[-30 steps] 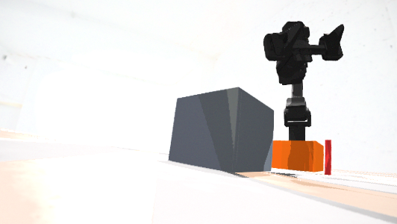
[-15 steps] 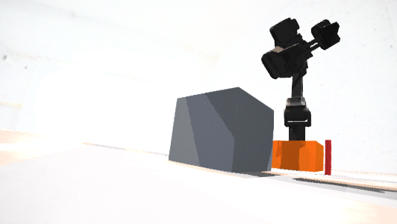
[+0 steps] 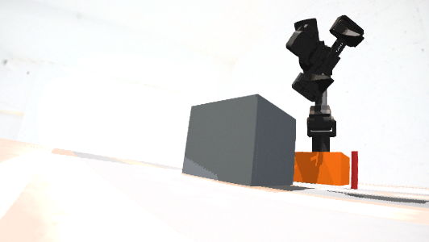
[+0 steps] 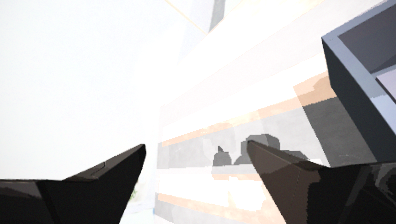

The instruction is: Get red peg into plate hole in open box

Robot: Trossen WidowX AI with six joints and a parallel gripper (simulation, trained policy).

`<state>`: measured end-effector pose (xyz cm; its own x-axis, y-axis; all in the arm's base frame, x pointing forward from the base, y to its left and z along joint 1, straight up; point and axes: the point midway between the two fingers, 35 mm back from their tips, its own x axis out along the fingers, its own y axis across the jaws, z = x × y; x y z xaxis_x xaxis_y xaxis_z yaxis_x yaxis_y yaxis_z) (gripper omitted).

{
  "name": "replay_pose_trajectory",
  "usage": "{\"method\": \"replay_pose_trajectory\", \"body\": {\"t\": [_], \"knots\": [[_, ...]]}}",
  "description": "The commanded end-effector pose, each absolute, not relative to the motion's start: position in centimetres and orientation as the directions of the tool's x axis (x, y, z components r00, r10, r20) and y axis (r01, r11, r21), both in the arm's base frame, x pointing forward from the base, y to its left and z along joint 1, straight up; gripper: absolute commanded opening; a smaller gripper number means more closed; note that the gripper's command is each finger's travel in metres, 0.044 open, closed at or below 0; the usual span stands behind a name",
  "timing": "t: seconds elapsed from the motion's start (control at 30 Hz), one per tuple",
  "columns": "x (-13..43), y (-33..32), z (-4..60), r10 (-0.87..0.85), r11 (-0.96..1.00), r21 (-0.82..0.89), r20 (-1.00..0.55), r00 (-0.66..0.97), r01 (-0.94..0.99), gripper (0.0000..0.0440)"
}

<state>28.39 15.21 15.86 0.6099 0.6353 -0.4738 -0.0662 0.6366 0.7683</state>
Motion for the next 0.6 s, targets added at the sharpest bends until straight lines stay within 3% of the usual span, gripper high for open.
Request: {"method": "replay_pose_trajectory", "body": {"t": [0.0,0.57], "knots": [[27.8,15.2,15.5,0.623,0.623,0.781,-0.522,0.583,0.035,0.0429],[22.5,15.3,12.8,0.548,0.537,0.633,-0.764,0.340,0.558,0.0427]]}}
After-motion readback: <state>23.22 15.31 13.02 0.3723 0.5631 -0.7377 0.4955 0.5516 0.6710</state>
